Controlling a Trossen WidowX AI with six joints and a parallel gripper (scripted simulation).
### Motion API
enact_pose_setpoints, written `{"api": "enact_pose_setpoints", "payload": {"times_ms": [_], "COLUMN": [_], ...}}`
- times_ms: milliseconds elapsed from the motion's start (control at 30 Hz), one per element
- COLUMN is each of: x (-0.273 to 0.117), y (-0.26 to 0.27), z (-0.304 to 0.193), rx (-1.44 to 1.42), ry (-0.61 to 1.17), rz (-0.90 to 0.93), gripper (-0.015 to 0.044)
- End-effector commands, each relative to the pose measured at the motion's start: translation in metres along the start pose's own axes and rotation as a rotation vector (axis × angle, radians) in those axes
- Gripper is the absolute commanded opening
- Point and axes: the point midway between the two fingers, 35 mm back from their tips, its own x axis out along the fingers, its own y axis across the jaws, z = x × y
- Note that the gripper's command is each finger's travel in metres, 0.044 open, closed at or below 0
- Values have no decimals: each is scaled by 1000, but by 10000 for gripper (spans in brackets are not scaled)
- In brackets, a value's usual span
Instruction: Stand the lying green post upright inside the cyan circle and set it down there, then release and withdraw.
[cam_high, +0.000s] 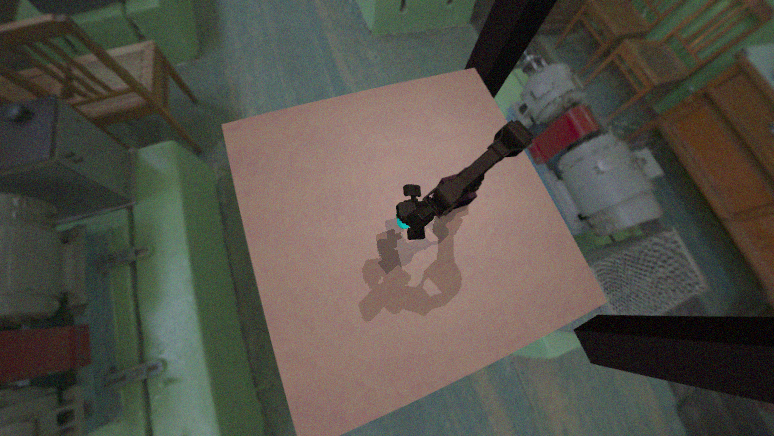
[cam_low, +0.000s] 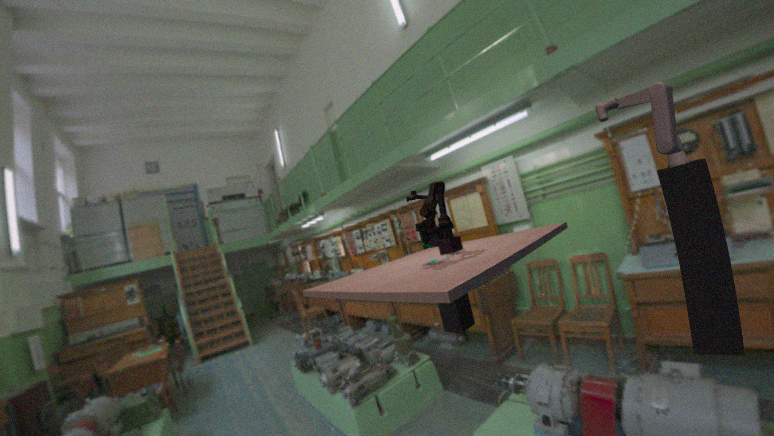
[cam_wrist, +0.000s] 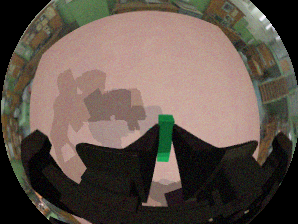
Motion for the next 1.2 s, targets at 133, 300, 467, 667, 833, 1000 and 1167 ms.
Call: {"api": "enact_pose_setpoints", "payload": {"times_ms": [133,300,467,667,833,1000,1167], "x": [2,3,3,4,4,3,3], "y": [2,3,5,6,8,9,10], "z": [-1,-1,-1,-1,-1,-2,-2], "rx": [-3,-7,-11,-14,-16,-17,-17], "ry": [-54,-90,-125,-168,-203,-239,-274], "rz": [-13,-19,-25,-30,-35,-38,-41], "gripper": [23,23,23,23,23,23,23]}}
